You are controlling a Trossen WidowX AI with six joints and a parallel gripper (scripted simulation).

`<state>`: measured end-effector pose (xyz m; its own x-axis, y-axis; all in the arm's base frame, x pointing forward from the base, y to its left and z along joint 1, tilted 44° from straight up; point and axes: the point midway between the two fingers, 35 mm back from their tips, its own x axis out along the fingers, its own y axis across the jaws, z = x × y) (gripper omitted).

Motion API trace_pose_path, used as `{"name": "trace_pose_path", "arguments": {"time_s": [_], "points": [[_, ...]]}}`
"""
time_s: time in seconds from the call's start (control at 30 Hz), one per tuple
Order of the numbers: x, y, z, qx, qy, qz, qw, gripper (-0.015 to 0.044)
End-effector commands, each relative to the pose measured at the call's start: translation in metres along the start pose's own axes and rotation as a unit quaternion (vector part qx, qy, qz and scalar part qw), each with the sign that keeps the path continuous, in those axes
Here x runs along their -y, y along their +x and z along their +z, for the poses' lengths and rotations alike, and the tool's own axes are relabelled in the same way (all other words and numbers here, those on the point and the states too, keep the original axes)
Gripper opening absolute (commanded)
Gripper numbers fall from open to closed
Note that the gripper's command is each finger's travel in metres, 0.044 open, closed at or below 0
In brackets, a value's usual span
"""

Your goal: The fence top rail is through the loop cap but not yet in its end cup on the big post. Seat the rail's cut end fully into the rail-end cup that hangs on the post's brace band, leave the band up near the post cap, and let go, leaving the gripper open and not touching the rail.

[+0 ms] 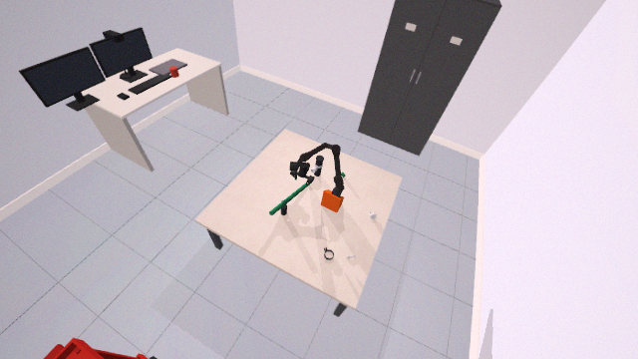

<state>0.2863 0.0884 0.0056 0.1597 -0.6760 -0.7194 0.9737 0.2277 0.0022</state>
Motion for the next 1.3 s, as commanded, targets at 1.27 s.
{"name": "trace_pose_path", "arguments": {"time_s": [1.27], "points": [[-0.003,0.076,-0.003,-0.004,0.058,-0.015,0.998,0.0440]]}}
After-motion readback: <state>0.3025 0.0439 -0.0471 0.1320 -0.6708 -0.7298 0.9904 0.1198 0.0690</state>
